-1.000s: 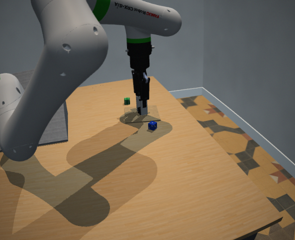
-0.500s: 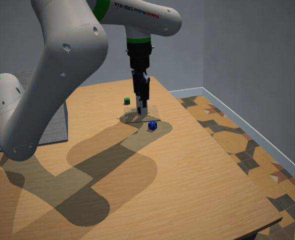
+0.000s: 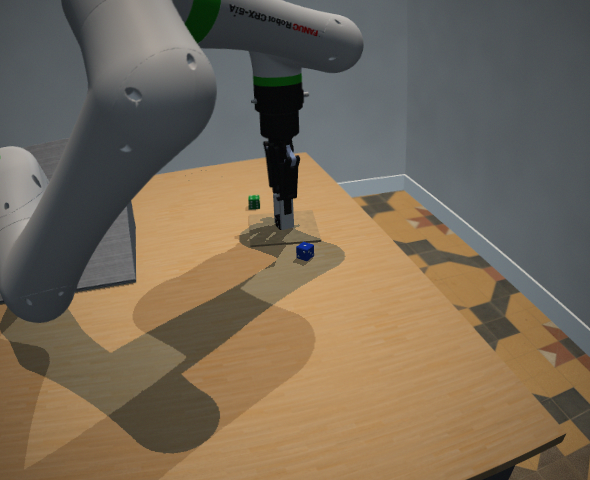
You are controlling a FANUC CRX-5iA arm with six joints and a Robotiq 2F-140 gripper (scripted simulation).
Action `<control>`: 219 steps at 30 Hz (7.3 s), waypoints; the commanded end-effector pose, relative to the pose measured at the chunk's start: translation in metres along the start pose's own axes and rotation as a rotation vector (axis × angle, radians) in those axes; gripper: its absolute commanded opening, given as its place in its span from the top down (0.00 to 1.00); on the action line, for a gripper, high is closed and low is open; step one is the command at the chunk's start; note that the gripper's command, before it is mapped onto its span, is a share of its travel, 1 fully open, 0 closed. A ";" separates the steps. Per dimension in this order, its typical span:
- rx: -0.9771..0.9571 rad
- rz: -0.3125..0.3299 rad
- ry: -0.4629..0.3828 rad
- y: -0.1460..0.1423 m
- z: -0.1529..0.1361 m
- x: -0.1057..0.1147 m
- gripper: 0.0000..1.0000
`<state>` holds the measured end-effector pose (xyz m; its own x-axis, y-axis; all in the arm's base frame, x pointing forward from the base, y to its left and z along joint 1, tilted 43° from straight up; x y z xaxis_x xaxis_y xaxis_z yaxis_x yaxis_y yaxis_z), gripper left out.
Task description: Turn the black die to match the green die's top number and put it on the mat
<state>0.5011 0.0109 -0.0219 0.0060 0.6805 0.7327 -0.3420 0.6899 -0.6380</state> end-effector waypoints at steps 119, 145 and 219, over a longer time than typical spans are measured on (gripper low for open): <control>-0.085 0.274 -1.047 0.018 0.057 0.050 0.87; -0.085 0.275 -1.047 0.018 0.057 -0.015 0.87; -0.085 0.274 -1.047 0.018 0.057 -0.033 0.87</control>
<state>0.4412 -0.0135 -0.0440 -0.8793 0.2934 0.3752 -0.1433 0.5883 -0.7958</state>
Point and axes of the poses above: the point where the finger pads meet when closed, its own x axis back along the fingers, its own y axis across the jaws, z = x × y, the point moved 5 cm from there along x, back along the fingers, and after that the axes turned 12 degrees about x, right-handed, at the moved point
